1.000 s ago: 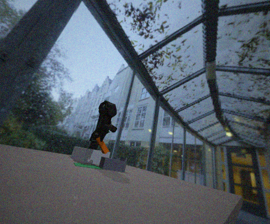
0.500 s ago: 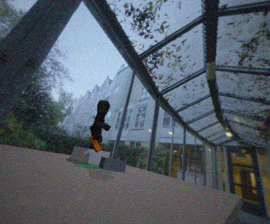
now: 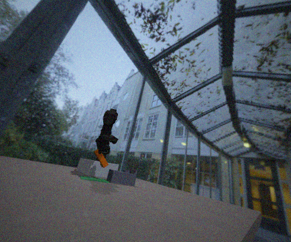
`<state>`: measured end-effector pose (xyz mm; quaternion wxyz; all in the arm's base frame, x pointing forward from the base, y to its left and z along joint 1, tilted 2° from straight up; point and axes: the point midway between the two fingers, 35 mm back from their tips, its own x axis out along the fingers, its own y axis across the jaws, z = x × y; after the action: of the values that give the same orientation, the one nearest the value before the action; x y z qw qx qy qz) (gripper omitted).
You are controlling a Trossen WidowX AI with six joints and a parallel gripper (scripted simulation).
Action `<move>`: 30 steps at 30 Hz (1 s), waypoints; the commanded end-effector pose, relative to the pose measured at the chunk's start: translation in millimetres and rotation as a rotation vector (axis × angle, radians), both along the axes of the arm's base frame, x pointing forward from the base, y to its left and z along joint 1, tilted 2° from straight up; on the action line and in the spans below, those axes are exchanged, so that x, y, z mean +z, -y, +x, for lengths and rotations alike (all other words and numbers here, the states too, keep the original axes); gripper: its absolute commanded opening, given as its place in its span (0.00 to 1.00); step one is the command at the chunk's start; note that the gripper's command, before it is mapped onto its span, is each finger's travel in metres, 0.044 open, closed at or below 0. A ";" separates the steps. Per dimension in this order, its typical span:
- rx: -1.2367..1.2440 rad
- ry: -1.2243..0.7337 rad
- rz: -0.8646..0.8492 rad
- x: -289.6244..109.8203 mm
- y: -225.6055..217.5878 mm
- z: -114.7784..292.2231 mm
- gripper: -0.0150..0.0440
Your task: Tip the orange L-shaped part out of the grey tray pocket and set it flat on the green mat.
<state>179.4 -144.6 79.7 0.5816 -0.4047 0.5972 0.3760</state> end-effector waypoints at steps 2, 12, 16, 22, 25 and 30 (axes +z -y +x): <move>0.004 -0.002 -0.001 -8.6 0.5 -0.5 0.25; 0.004 -0.003 -0.001 -24.0 1.2 -0.5 0.25; 0.004 -0.003 -0.001 -30.2 1.5 -0.5 0.25; 0.004 -0.003 -0.001 -39.5 1.9 -0.6 0.25; 0.004 -0.003 -0.001 -44.2 2.1 -0.6 0.25; 0.004 -0.003 -0.001 -51.9 2.5 -0.6 0.25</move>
<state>179.5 -147.0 33.3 0.5815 -0.4047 0.5973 0.3760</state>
